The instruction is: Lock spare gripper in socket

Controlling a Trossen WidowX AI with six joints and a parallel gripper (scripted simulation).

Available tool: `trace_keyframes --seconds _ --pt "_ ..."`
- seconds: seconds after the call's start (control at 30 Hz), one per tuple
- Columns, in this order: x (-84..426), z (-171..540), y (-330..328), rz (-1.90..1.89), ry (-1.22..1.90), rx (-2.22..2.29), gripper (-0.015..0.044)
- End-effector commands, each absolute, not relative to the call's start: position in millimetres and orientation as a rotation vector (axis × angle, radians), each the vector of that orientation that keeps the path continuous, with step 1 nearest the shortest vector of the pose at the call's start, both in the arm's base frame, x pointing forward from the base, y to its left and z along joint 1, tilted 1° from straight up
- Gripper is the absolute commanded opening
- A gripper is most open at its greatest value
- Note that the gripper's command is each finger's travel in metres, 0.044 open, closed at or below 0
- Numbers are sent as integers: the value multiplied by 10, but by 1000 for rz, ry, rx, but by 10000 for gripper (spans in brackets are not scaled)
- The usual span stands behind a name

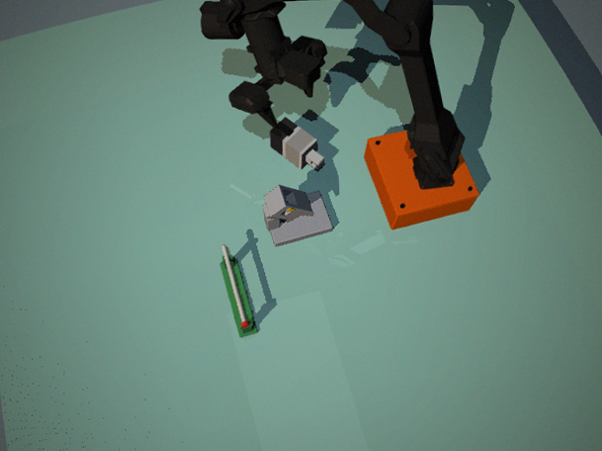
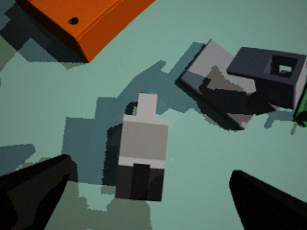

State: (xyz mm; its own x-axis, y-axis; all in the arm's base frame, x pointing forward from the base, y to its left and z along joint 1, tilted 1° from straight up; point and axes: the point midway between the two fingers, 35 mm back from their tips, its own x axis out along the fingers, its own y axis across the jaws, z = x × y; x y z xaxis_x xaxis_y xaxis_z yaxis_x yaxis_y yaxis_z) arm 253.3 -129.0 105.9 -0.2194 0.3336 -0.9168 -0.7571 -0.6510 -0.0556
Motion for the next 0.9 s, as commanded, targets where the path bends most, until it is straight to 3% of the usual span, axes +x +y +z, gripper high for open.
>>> trace_keyframes --seconds 0.0,0.87 --pt "2536 821 -1278 1969 523 -1260 440" --pt "2562 207 -1311 2003 517 -1204 440"
